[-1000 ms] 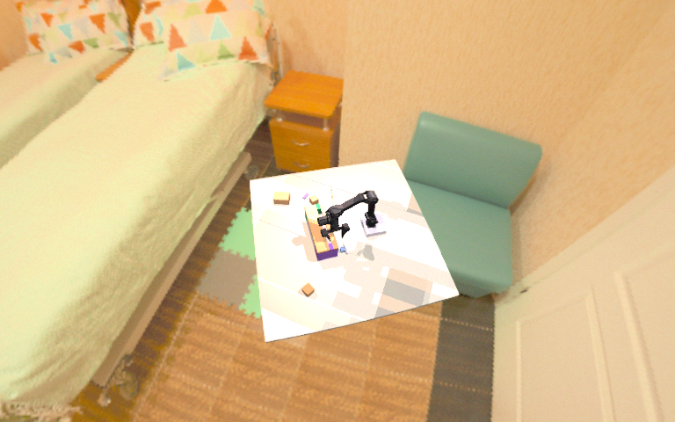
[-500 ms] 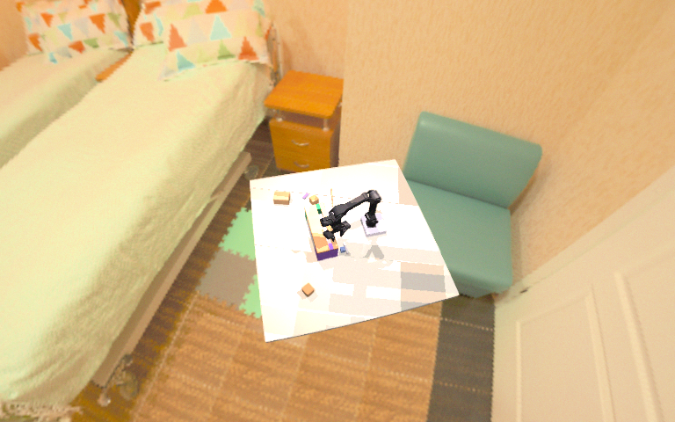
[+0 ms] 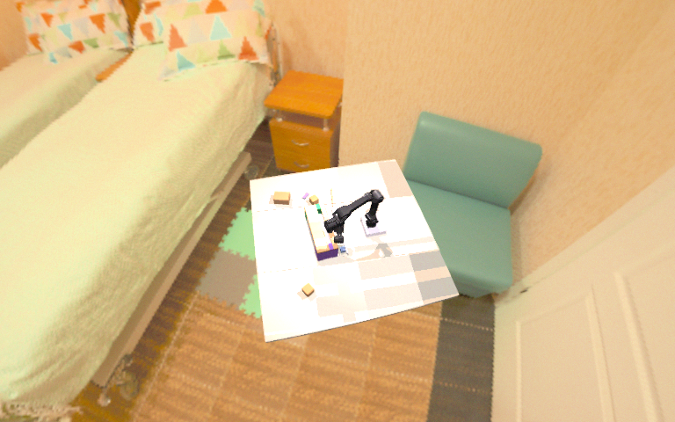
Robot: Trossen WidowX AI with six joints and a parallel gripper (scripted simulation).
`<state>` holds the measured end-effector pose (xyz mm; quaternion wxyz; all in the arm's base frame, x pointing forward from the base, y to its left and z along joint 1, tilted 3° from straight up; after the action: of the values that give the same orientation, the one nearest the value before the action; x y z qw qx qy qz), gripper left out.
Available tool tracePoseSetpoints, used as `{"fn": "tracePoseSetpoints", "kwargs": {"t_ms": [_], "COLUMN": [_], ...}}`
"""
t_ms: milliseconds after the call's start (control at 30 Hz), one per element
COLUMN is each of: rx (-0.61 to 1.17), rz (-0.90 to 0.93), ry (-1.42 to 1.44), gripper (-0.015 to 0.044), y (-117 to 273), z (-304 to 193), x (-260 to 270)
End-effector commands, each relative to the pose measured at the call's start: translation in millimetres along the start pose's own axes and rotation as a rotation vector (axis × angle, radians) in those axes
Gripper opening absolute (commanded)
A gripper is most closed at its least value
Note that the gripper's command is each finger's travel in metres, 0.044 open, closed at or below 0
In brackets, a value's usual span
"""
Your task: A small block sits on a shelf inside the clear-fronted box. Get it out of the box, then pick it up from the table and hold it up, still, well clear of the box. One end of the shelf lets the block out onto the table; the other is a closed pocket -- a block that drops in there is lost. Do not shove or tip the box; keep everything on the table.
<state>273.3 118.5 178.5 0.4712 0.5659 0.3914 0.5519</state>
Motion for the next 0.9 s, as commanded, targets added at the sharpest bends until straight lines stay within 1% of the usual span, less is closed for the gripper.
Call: {"fn": "tracePoseSetpoints", "kwargs": {"t_ms": [0, 533, 867], "rx": [-0.064, -0.052, 0.012], "rz": [-0.095, -0.247, -0.368], "ry": [0.939, 1.897, 2.483], "gripper": [0.0285, 0.0285, 0.0285], "y": [2, 4, 6], "z": [-17, -30, -38], "x": [7, 14, 18]}}
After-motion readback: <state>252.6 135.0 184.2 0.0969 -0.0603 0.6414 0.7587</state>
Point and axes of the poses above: the point midway between the two fingers, 35 mm back from their tips, its own y axis back along the fingers, its own x axis across the jaws, z = x × y, the point moved 4 cm from there along y, back along the fingers, and after that the axes turned 6 degrees about y, right-handed, at the moved point
